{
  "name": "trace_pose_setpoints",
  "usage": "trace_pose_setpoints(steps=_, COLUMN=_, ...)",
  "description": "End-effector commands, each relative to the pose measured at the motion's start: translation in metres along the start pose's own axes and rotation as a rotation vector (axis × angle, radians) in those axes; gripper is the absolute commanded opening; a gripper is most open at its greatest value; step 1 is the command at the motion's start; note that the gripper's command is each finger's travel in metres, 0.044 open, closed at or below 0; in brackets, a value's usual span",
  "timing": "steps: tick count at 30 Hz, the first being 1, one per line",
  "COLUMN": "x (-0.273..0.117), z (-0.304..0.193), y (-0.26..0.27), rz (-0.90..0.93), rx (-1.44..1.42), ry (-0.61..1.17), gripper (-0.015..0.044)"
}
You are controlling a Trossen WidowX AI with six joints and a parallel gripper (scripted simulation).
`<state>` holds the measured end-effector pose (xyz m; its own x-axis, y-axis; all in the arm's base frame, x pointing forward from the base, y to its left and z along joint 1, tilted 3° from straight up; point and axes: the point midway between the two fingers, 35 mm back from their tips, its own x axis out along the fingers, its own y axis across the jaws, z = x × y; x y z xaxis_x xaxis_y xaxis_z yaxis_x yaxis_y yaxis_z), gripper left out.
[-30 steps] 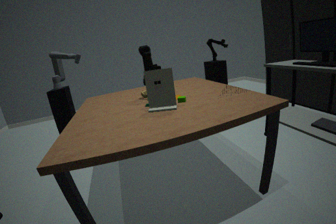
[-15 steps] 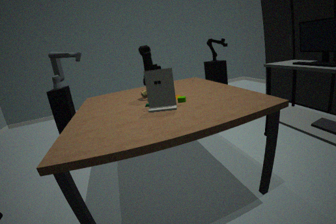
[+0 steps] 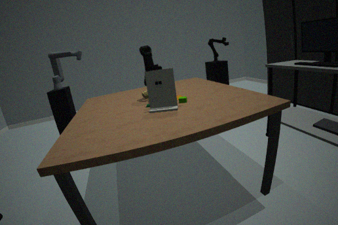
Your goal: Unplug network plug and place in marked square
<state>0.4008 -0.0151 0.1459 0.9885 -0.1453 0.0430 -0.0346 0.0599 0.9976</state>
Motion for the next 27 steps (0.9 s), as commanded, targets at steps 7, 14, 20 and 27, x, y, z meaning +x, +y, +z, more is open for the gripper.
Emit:
trace_pose_setpoints(steps=7, x=-0.008, z=-0.002, y=0.000, rz=-0.001, rx=0.005, ry=0.000, gripper=0.0000)
trace_pose_setpoints(steps=14, x=-0.012, z=-0.003, y=0.000, rz=-0.001, rx=0.005, ry=0.000, gripper=0.0000)
trace_pose_setpoints(steps=20, x=-0.016, z=-0.005, y=0.000, rz=-0.002, rx=0.005, ry=0.000, gripper=0.0000)
trace_pose_setpoints(steps=27, x=-0.020, z=-0.006, y=0.000, rz=-0.002, rx=0.005, ry=0.000, gripper=0.0000)
